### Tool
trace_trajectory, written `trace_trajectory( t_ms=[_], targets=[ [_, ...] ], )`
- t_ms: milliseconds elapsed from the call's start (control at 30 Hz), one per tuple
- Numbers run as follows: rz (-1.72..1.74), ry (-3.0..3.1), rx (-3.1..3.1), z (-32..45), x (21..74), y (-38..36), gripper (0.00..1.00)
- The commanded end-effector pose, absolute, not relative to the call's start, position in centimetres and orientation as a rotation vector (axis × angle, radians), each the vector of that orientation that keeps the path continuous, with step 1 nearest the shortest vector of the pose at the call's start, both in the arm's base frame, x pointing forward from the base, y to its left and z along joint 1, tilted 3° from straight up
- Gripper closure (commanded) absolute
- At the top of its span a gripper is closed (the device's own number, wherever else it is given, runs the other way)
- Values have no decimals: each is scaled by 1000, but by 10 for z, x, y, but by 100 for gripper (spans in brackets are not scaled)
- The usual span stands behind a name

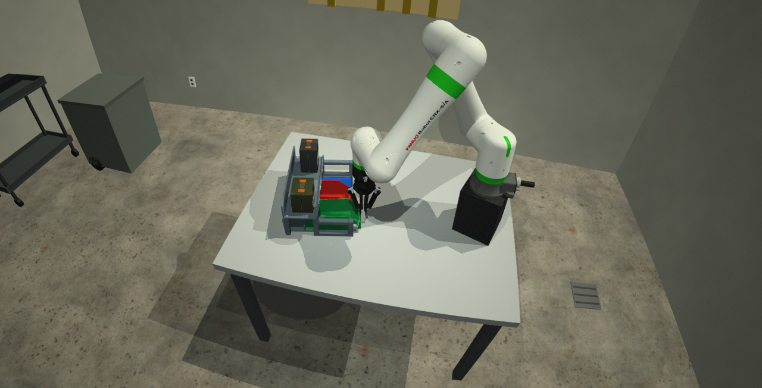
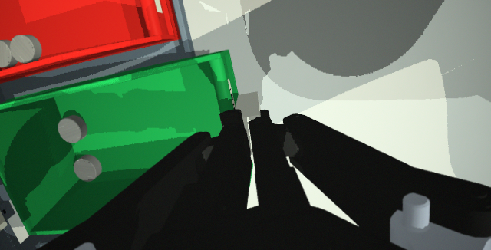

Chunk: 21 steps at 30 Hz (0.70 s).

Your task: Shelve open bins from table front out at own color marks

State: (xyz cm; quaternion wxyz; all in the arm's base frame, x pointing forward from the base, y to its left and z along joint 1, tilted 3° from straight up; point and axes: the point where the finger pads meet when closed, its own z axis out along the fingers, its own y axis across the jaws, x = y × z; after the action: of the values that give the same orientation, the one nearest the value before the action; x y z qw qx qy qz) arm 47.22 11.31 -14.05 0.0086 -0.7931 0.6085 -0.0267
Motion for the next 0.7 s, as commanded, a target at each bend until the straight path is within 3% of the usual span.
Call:
trace_trajectory(
  t_ms=[0, 667],
  targets=[
    [-84, 1901, -2478, -140, 474, 114, 100],
    [-84, 1901, -2478, -140, 487, 117, 100]
  ],
)
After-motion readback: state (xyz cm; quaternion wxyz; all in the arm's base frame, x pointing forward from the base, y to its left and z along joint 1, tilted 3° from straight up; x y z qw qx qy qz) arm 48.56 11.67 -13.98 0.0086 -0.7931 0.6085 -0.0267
